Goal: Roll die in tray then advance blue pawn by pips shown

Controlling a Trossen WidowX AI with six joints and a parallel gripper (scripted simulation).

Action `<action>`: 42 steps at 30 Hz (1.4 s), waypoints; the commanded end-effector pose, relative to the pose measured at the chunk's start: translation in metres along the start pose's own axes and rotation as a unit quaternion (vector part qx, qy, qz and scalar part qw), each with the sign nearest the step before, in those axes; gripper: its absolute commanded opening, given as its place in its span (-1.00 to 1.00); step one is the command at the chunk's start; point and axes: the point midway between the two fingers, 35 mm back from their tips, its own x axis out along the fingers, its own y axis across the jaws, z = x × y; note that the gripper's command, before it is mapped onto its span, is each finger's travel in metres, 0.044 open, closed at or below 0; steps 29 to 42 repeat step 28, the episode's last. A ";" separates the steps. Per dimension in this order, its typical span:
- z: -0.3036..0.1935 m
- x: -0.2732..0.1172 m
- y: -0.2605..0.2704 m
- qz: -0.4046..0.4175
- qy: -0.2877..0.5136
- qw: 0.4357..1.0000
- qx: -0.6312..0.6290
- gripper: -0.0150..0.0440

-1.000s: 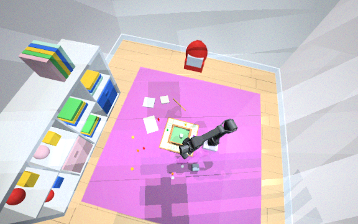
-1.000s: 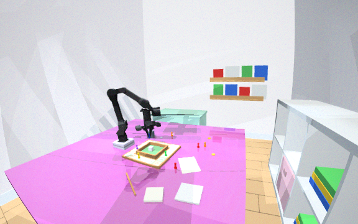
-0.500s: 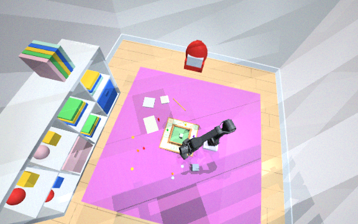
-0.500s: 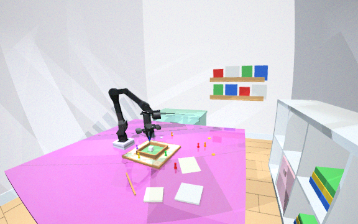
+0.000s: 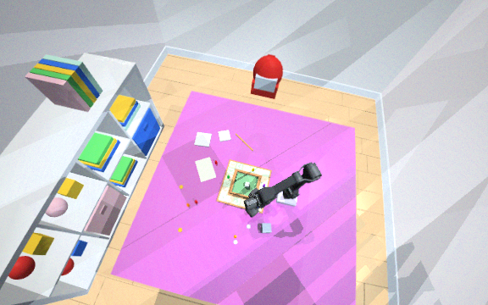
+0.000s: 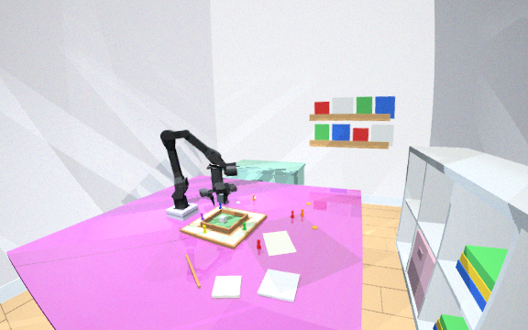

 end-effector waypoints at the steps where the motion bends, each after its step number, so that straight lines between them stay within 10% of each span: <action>1: 0.001 -0.033 0.003 0.006 0.000 1.000 0.001 0.67; 5: 0.001 -0.045 0.002 0.005 0.000 1.000 0.001 1.00; 21: 0.072 -0.122 -0.081 0.000 -0.004 0.948 -0.317 1.00; 42: 0.070 -0.117 -0.075 0.001 -0.004 0.955 -0.298 1.00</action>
